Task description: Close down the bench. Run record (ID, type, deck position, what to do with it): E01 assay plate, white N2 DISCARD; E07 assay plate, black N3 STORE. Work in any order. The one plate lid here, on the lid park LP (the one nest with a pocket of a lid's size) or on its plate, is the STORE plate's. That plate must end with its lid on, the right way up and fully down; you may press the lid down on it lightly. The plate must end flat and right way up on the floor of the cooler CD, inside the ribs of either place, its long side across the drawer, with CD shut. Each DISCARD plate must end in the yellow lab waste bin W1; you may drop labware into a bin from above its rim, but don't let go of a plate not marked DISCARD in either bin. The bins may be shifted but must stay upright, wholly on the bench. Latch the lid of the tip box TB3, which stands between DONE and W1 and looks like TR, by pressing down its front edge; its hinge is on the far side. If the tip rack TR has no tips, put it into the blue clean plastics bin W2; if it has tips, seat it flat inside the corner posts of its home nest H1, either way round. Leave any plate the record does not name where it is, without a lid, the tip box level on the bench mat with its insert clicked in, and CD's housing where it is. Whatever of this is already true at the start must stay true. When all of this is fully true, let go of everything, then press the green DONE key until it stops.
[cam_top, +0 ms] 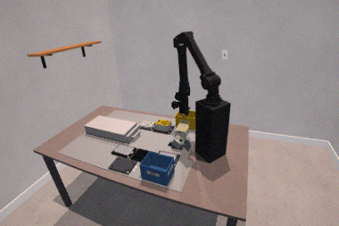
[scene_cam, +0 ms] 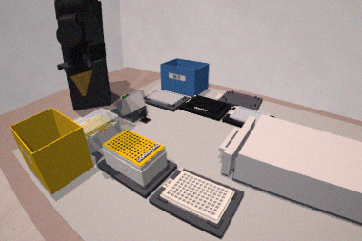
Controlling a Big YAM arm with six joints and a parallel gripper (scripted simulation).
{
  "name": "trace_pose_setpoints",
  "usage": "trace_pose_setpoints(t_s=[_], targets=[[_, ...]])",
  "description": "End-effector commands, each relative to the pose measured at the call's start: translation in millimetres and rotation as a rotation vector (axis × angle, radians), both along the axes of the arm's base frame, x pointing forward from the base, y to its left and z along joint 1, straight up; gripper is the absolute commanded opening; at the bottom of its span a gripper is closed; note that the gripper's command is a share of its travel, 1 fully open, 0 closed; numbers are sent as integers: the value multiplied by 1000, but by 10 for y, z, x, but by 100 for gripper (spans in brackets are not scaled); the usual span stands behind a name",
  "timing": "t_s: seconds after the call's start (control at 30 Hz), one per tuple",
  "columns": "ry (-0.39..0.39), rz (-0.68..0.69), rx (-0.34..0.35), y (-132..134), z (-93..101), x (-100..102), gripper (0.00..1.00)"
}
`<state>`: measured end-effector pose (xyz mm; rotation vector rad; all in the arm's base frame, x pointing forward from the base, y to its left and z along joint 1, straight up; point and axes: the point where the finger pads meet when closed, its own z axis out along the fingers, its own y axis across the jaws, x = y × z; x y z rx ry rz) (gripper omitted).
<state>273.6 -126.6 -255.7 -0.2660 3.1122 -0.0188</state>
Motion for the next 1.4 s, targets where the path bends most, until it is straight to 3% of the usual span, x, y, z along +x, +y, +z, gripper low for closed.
trace_pose_setpoints(t_s=[0.0,0.17,0.3,0.37,0.53,0.57,1.37], targets=[[2,22,5,34,87,-15,0],[1,22,4,32,166,-12,0],[28,22,17,75,68,-105,0],[1,6,3,15,116,-13,0],[1,6,3,15,116,-13,0],[17,62,11,86,75,0,30],[21,795,1,585,6,735,30]])
